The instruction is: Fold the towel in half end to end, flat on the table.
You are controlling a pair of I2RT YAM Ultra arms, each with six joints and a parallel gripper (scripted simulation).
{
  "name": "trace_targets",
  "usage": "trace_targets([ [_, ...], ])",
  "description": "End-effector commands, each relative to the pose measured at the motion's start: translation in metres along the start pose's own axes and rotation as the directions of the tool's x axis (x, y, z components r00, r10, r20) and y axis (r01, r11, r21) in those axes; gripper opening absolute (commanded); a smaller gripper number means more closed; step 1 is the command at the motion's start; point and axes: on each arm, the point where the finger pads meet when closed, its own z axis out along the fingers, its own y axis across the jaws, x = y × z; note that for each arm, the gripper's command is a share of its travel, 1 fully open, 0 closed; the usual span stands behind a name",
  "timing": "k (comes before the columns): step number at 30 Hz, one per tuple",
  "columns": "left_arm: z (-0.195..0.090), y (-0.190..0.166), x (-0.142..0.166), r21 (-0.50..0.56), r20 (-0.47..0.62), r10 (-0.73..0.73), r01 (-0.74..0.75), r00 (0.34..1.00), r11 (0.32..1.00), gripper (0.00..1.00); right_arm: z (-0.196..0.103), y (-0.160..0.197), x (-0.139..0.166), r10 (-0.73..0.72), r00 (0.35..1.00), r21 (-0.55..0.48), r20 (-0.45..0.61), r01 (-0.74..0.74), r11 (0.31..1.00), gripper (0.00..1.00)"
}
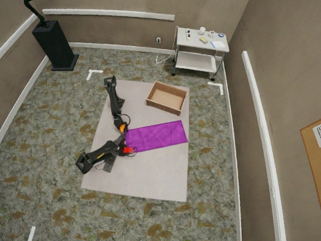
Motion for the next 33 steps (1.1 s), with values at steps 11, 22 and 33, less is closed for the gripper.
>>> trace_targets([
  [11,0.005,-0.004,0.001,0.016,-0.006,-0.013,0.013,1.000,1.000,0.34,0.010,-0.002,0.003,-0.008,1.000,0.001,-0.004,0.008,1.000,0.34],
  [22,0.005,-0.004,0.001,0.016,-0.006,-0.013,0.013,1.000,1.000,0.34,0.010,-0.005,0.005,-0.014,1.000,0.014,-0.013,0.014,1.000,0.34],
  [33,0.009,0.006,0.009,0.007,-0.017,0.001,-0.001,1.000,1.000,0.11,0.002,0.009,-0.008,0.004,1.000,-0.005,0.029,-0.003,1.000,0.15],
])
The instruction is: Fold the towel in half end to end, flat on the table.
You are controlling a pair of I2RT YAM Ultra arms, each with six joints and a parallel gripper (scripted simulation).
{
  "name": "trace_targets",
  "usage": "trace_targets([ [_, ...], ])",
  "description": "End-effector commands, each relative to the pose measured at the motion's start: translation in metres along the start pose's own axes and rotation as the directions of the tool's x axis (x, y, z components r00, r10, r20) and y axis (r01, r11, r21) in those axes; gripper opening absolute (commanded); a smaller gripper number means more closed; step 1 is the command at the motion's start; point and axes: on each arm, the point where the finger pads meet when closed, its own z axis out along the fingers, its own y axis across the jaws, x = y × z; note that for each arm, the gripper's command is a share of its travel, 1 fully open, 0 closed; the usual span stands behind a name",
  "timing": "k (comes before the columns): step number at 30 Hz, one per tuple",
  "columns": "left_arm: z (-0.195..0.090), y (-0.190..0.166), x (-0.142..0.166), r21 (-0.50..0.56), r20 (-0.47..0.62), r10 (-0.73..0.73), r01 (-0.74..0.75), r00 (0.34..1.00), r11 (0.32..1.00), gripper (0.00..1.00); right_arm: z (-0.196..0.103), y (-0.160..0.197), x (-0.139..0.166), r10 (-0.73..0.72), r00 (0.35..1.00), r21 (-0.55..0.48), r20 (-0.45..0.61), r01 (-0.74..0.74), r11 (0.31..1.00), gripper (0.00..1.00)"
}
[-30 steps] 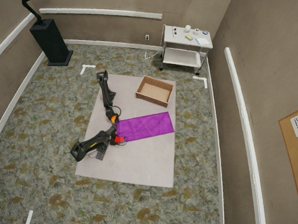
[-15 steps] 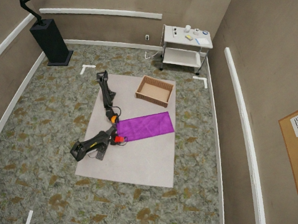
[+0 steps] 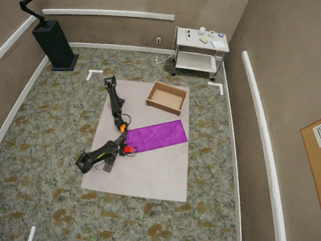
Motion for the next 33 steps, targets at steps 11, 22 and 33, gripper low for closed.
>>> trace_targets([
  [11,0.000,0.008,0.009,0.019,-0.024,0.004,-0.003,1.000,1.000,0.01,0.006,0.000,0.004,-0.014,1.000,0.030,-0.009,0.014,0.999,0.00],
  [22,-0.007,-0.007,-0.005,0.022,0.014,-0.004,0.003,1.000,1.000,0.00,-0.001,0.003,0.003,-0.010,1.000,0.019,0.002,0.010,1.000,0.00],
  [33,-0.026,0.019,-0.034,0.135,0.051,-0.024,0.017,0.998,0.991,0.00,-0.014,0.027,-0.029,0.014,1.000,-0.048,-0.006,-0.014,0.999,0.00],
])
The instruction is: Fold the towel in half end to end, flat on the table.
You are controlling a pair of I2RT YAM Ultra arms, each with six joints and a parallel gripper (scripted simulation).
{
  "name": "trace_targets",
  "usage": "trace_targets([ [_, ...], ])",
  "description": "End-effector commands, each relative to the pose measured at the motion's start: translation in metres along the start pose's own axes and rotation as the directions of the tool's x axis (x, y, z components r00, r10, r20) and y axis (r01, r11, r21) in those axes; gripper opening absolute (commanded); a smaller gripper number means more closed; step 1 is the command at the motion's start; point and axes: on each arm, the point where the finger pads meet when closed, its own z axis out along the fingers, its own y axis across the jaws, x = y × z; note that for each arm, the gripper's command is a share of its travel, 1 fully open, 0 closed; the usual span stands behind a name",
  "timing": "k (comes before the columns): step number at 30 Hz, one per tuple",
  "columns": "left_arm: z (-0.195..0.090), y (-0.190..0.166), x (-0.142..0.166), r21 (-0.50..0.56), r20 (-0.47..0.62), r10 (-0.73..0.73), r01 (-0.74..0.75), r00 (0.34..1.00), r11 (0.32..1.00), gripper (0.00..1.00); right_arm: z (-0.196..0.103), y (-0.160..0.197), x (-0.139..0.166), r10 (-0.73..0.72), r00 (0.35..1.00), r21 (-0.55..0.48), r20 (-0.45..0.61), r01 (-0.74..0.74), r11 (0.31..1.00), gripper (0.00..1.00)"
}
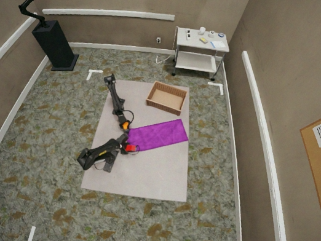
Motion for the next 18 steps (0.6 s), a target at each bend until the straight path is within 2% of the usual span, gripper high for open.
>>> trace_targets([
  [1,-0.014,-0.006,-0.022,0.083,0.036,0.022,-0.025,0.999,0.996,0.00,-0.013,0.013,-0.014,0.007,1.000,-0.059,0.005,-0.006,0.998,0.00],
  [2,-0.030,0.006,-0.040,0.154,0.053,0.053,-0.060,0.997,0.986,0.00,-0.039,0.018,-0.040,0.090,0.995,-0.082,0.041,-0.087,0.993,0.00],
  [4,-0.030,0.006,-0.040,0.154,0.053,0.053,-0.060,0.997,0.986,0.00,-0.039,0.018,-0.040,0.090,0.995,-0.082,0.041,-0.087,0.993,0.00],
  [5,-0.027,0.007,-0.037,0.227,0.058,0.080,-0.092,0.995,0.969,0.00,-0.040,0.019,-0.040,0.137,0.987,-0.103,0.079,-0.129,0.986,0.00],
  [9,-0.022,0.007,-0.032,0.236,0.036,0.082,-0.088,0.996,0.968,0.00,-0.033,0.013,-0.032,0.125,0.990,-0.080,0.067,-0.120,0.990,0.00],
  [10,-0.048,0.012,-0.051,0.302,0.089,0.110,-0.132,0.990,0.944,0.00,-0.070,0.020,-0.062,0.202,0.972,-0.134,0.123,-0.185,0.974,0.00],
  [11,-0.040,0.012,-0.044,0.380,0.072,0.131,-0.148,0.989,0.913,0.00,-0.071,0.020,-0.062,0.262,0.951,-0.166,0.161,-0.236,0.958,0.00],
  [12,-0.040,0.012,-0.044,0.405,0.079,0.139,-0.159,0.987,0.900,0.00,-0.071,0.020,-0.062,0.262,0.951,-0.166,0.161,-0.236,0.958,0.00],
  [18,-0.040,0.012,-0.044,0.406,0.079,0.139,-0.159,0.987,0.900,0.00,-0.065,0.019,-0.059,0.247,0.957,-0.139,0.152,-0.226,0.964,0.00],
])
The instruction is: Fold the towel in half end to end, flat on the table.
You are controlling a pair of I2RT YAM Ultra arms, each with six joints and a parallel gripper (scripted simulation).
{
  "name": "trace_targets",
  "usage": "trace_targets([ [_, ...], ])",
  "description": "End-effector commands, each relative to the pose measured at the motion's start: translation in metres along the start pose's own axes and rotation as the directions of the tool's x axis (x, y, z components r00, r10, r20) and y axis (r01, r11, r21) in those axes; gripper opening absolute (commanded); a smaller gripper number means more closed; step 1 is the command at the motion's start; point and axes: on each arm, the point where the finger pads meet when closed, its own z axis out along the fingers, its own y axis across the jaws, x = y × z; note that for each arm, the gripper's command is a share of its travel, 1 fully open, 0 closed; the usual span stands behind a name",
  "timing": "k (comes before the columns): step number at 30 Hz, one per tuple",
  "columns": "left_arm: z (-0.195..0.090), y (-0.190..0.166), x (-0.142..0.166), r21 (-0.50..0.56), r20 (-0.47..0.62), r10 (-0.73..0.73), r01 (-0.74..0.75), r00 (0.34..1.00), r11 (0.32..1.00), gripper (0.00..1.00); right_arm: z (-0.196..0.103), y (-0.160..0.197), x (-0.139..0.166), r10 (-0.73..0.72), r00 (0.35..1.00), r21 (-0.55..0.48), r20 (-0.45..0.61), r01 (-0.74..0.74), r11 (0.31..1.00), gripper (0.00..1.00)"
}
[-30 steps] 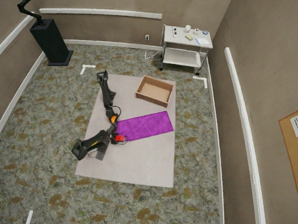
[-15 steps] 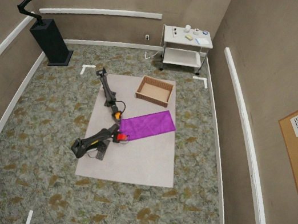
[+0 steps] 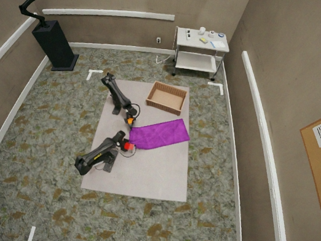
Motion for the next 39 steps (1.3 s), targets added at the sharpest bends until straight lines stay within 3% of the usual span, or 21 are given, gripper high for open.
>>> trace_targets([
  [1,-0.018,-0.020,-0.019,0.192,0.012,0.074,-0.075,0.997,0.979,0.00,-0.032,0.008,-0.023,0.086,0.992,-0.021,0.088,-0.085,0.996,0.00],
  [3,-0.018,-0.020,-0.019,0.192,0.012,0.074,-0.075,0.997,0.979,0.00,-0.032,0.008,-0.023,0.086,0.992,-0.021,0.088,-0.085,0.996,0.00],
  [4,-0.018,-0.020,-0.018,0.262,0.025,0.086,-0.090,0.996,0.961,0.00,-0.032,0.008,-0.023,0.113,0.988,-0.035,0.110,-0.109,0.993,0.00],
  [7,-0.018,-0.020,-0.018,0.262,0.025,0.086,-0.090,0.996,0.961,0.00,-0.027,0.006,-0.020,0.092,0.991,-0.005,0.102,-0.092,0.996,0.00],
  [8,-0.027,-0.025,-0.028,0.330,0.062,0.063,-0.080,0.996,0.940,0.00,-0.045,0.012,-0.029,0.154,0.980,-0.090,0.127,-0.143,0.986,0.00],
  [12,-0.032,-0.028,-0.035,0.371,0.083,0.025,-0.054,0.996,0.927,0.00,-0.051,0.012,-0.033,0.166,0.977,-0.119,0.133,-0.151,0.981,0.00],
  [15,-0.032,-0.029,-0.035,0.373,0.082,0.027,-0.056,0.996,0.926,0.00,-0.051,0.012,-0.033,0.166,0.977,-0.119,0.133,-0.151,0.981,0.00],
  [16,-0.041,-0.025,-0.053,0.343,0.150,0.002,-0.054,0.989,0.938,0.00,-0.050,0.017,-0.041,0.165,0.978,-0.143,0.128,-0.147,0.979,0.00],
  [21,-0.040,-0.029,-0.053,0.350,0.148,0.009,-0.061,0.989,0.935,0.00,-0.049,0.015,-0.041,0.159,0.978,-0.129,0.132,-0.142,0.981,0.00],
  [22,-0.032,-0.009,-0.059,0.303,0.146,-0.068,0.021,0.987,0.953,0.00,-0.033,0.022,-0.047,0.078,0.992,-0.129,0.103,-0.064,0.990,0.00],
  [25,-0.028,-0.017,-0.046,0.266,0.136,-0.109,0.070,0.985,0.961,0.00,-0.033,0.022,-0.047,0.078,0.992,-0.129,0.103,-0.064,0.990,0.00],
  [26,-0.023,0.027,-0.064,0.199,0.166,-0.168,0.134,0.972,0.971,0.00,-0.013,0.040,-0.068,0.015,0.996,-0.174,0.086,0.001,0.985,0.00],
  [28,-0.023,0.015,-0.055,0.109,0.203,-0.258,0.240,0.945,0.965,0.00,-0.012,0.039,-0.068,-0.046,0.997,-0.206,0.065,0.058,0.977,0.00],
  [32,-0.023,0.015,-0.055,0.100,0.207,-0.266,0.250,0.942,0.963,0.00,-0.013,0.040,-0.068,-0.046,0.997,-0.206,0.066,0.058,0.977,0.00],
  [33,-0.024,0.064,-0.068,0.036,0.249,-0.313,0.314,0.916,0.949,0.00,0.017,0.056,-0.086,-0.113,0.993,-0.243,0.039,0.119,0.963,0.00],
  [34,-0.017,0.061,-0.050,-0.008,0.243,-0.372,0.385,0.896,0.923,0.00,0.017,0.056,-0.087,-0.169,0.985,-0.273,0.017,0.167,0.947,0.00],
  [39,-0.023,0.052,-0.059,-0.055,0.309,-0.388,0.424,0.868,0.904,0.00,0.017,0.056,-0.087,-0.172,0.985,-0.276,0.016,0.170,0.946,0.00],
])
